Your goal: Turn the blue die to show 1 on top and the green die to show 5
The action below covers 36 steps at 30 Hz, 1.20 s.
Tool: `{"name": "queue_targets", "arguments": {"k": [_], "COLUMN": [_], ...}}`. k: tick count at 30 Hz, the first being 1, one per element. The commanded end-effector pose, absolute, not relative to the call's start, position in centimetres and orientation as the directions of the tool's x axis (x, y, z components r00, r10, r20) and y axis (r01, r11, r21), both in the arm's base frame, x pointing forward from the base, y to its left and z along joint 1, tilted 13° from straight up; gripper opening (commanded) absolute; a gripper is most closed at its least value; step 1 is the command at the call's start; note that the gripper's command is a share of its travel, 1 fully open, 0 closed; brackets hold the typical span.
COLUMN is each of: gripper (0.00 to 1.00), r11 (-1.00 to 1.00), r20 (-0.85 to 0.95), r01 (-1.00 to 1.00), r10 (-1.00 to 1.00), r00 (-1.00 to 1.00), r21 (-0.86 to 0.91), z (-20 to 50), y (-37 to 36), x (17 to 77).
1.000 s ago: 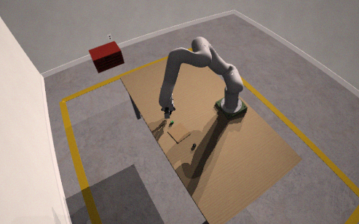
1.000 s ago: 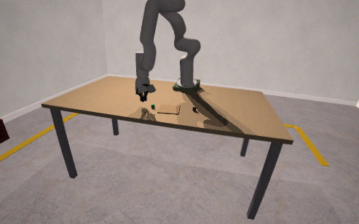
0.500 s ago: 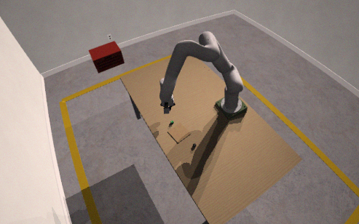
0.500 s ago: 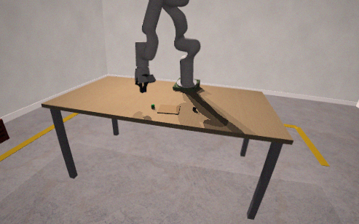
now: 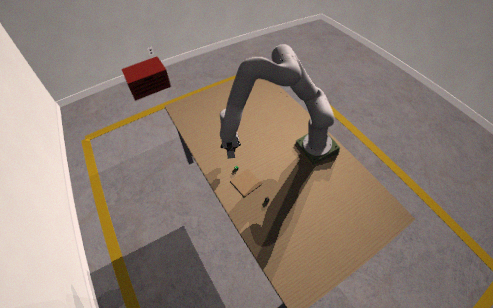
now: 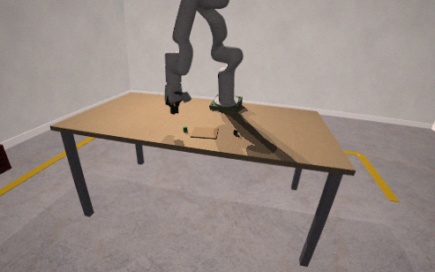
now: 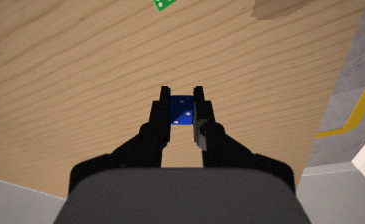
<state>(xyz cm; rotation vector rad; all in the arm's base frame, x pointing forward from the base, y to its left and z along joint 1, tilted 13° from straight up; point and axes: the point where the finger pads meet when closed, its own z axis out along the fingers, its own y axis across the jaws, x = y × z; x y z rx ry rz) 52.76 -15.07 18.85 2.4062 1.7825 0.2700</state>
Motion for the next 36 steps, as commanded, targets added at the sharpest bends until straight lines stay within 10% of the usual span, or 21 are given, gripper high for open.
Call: {"name": "queue_targets", "arguments": {"k": [1,36], "gripper": [0.15,0.15], "r11": [-0.283,-0.283], "r20": [0.065,0.693], "r01": [0.934,0.934], "r10": [0.959,0.719], "r00": [0.275,0.056], "r21": [0.217,0.219], "z": [18.89,18.75], "y": [-15.07,-16.06], "x": [52.87,52.59]}}
